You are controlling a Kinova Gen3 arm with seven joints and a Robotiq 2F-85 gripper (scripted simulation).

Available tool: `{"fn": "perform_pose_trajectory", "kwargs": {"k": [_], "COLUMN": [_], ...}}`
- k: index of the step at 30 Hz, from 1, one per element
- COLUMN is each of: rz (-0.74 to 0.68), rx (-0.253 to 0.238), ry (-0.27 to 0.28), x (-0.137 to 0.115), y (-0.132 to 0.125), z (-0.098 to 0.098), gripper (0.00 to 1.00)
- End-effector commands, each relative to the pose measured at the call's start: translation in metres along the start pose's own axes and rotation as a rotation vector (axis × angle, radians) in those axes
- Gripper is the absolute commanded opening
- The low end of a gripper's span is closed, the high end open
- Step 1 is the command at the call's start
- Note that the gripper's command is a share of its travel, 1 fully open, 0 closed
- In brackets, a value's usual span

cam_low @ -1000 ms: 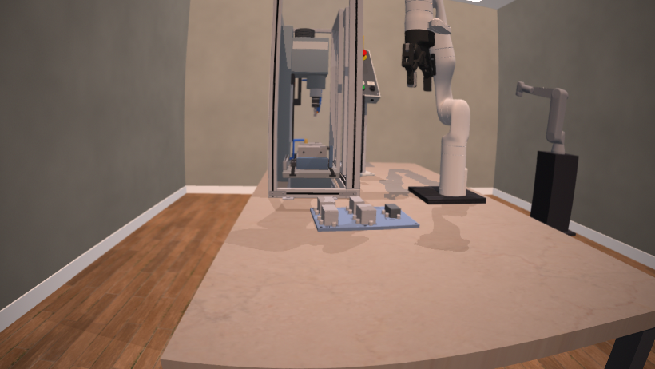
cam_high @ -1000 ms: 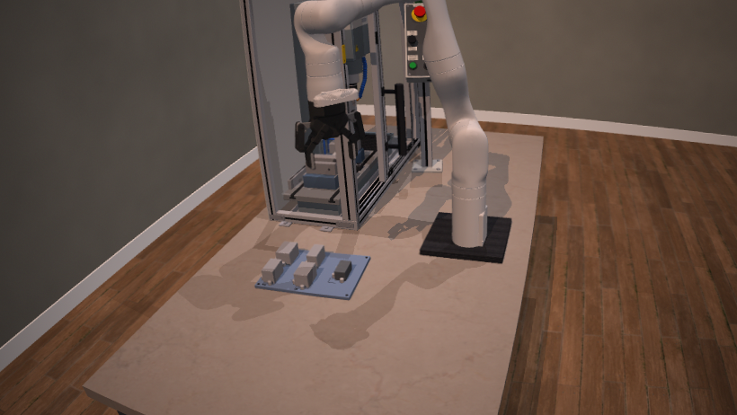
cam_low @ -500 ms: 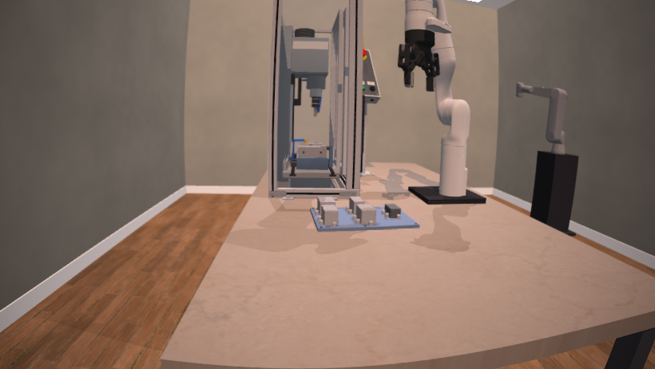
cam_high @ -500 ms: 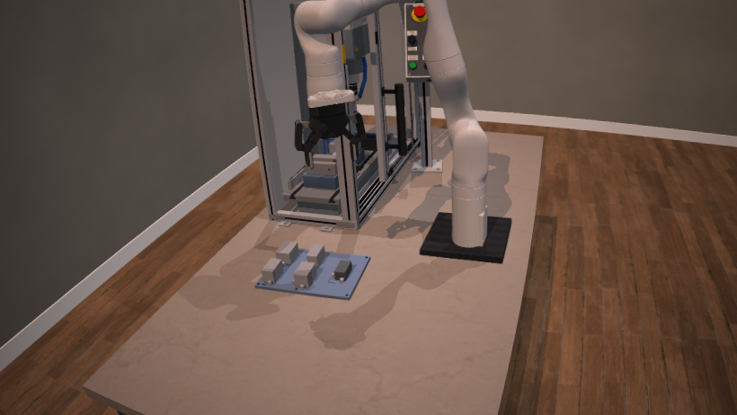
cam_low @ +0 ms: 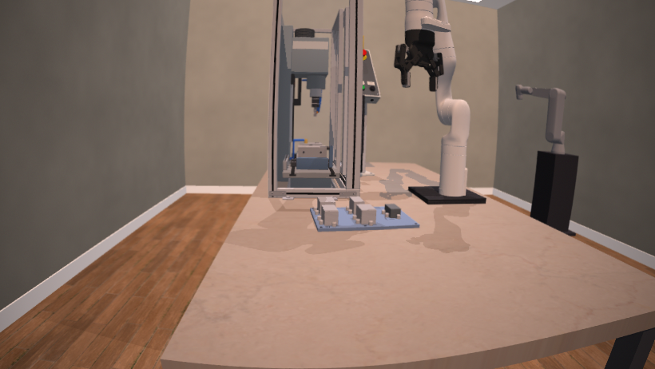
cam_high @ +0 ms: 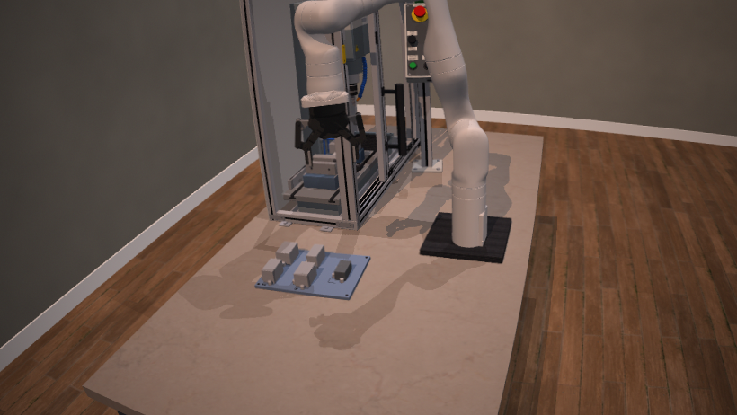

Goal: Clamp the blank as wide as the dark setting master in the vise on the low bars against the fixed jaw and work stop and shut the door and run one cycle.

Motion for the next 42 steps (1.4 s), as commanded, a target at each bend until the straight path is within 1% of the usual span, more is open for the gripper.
{"fn": "perform_pose_trajectory", "kwargs": {"k": [1, 4, 16, 21, 33, 38, 42], "rz": [-0.091, -0.229, -0.229, -0.35, -0.35, -0.35, -0.35], "rx": [0.001, 0.001, 0.001, 0.001, 0.001, 0.001, 0.001], "ry": [0.001, 0.001, 0.001, 0.001, 0.001, 0.001, 0.001], "x": [0.0, 0.0, 0.0, 0.0, 0.0, 0.017, 0.017], "y": [0.0, 0.0, 0.0, 0.0, 0.0, 0.001, 0.001], "z": [0.001, 0.001, 0.001, 0.001, 0.001, -0.046, -0.046], "gripper": [1.0, 1.0, 1.0, 1.0, 1.0, 1.0, 1.0]}}
Point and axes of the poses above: the point where the finger pads meet when closed, its own z axis back along the fingers, its own y axis across the jaws, x = y × z, the point moved 1 cm from there along z, back along the fingers, and after that the axes turned 2 degrees about z, right-handed, at the moved point
